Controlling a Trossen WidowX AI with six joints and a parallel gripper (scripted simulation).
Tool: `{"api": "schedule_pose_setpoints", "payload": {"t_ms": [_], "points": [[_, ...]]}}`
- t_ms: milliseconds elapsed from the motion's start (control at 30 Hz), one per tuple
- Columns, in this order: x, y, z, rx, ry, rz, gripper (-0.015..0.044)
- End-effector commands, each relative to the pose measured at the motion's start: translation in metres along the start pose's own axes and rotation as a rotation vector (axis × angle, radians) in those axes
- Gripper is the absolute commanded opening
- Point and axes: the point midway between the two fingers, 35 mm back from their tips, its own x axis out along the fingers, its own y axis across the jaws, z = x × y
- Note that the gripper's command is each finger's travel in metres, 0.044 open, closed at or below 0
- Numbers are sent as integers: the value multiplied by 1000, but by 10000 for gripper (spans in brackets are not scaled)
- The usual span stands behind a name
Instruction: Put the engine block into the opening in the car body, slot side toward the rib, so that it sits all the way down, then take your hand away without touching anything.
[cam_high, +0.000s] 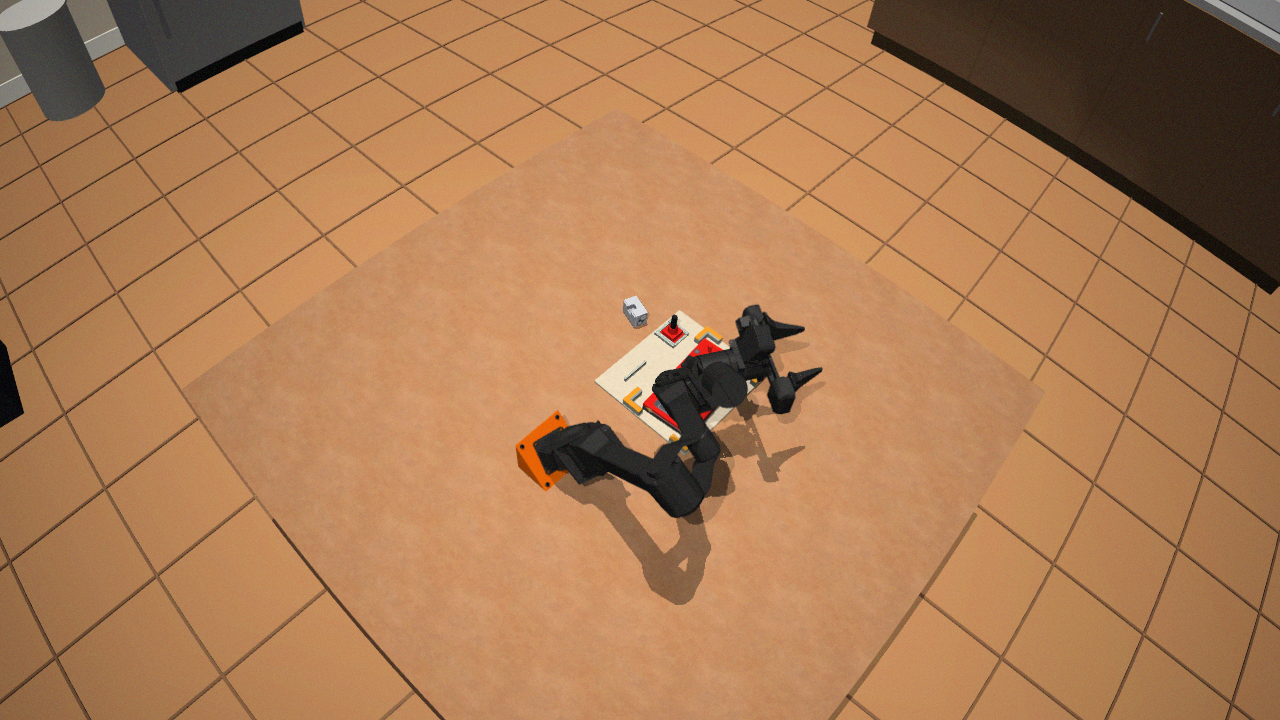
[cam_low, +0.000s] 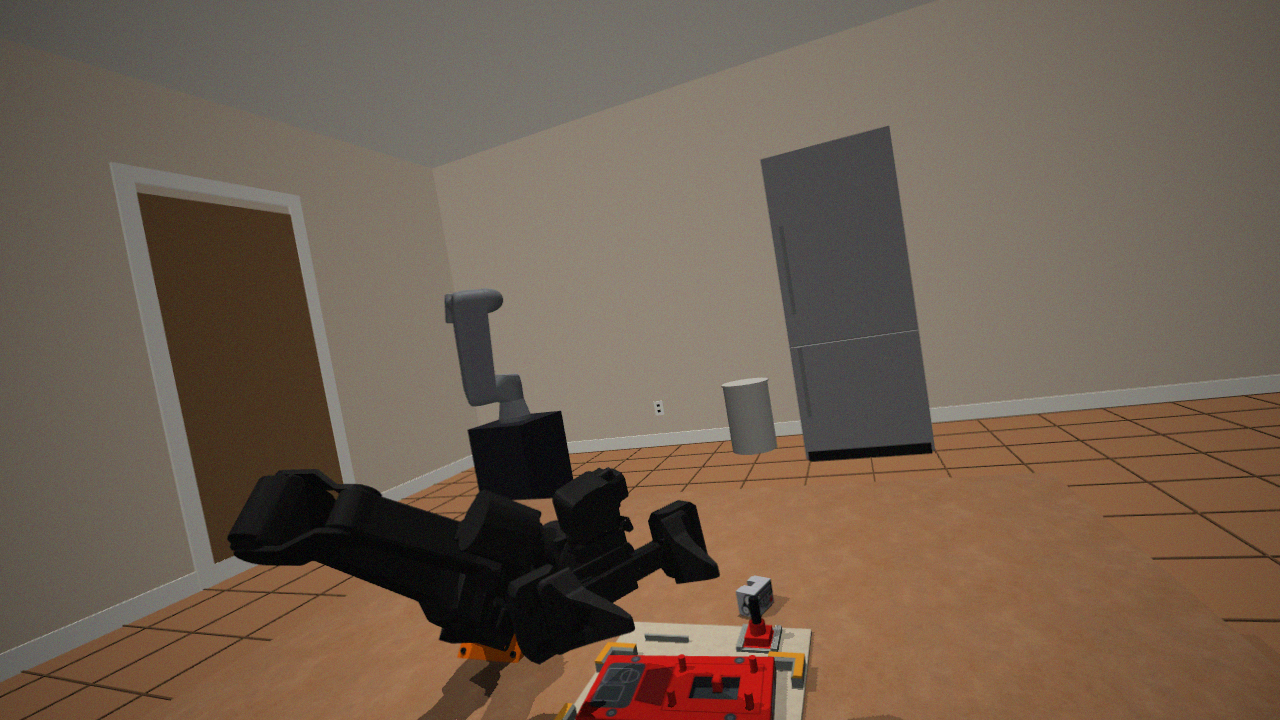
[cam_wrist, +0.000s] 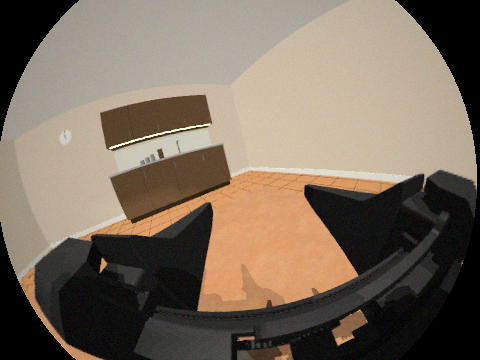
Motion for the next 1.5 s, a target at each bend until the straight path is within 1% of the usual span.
{"api": "schedule_pose_setpoints", "payload": {"t_ms": [0, 33, 367, 667, 1033, 1267, 1467], "points": [[0, 0, 0, 0, 0, 0, 426], [1, 1, 0, 2, 3, 4, 440], [24, 81, -15, 128, 177, 232, 440], [26, 156, -31, 222, 391, 417, 440], [-10, 249, -39, 247, 681, 625, 440], [-39, 286, -50, 253, 912, 667, 440], [-70, 308, -58, 225, 1112, 658, 440]]}}
